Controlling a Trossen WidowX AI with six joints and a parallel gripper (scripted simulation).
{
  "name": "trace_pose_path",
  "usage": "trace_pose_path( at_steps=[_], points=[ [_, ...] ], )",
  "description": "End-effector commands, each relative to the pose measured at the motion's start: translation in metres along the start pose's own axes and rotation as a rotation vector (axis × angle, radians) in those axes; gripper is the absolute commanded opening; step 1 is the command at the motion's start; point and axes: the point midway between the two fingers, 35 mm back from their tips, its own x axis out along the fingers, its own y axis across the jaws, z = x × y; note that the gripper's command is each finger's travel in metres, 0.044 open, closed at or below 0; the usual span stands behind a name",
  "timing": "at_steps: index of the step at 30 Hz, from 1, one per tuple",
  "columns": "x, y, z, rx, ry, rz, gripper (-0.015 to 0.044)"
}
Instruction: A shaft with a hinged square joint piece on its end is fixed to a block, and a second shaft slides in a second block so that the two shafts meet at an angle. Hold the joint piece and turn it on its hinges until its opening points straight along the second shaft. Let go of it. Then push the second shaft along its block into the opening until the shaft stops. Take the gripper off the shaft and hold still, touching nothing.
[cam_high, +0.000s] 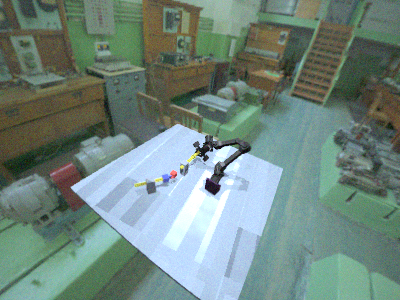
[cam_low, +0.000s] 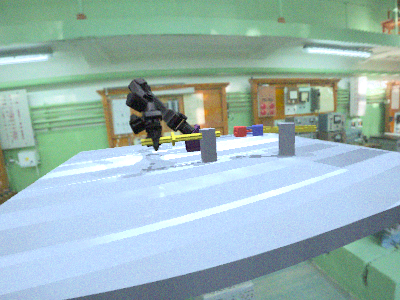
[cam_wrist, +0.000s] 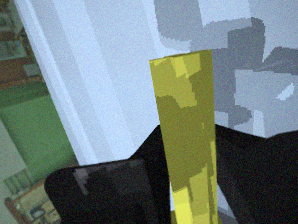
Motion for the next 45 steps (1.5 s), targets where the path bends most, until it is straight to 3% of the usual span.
trace_pose_path(
  at_steps=[1,8,15,31,45],
  points=[
    [0.000,0.000,0.000,0.000,0.000,0.000,0.0060],
    [0.000,0.000,0.000,0.000,0.000,0.000,0.0000],
    [0.002,-0.001,-0.002,0.012,0.019,-0.039,0.0000],
    [0.010,-0.006,-0.020,0.065,0.099,-0.364,0.0000],
    [0.004,-0.004,-0.042,0.032,0.052,-0.650,0.0000]
  ],
)
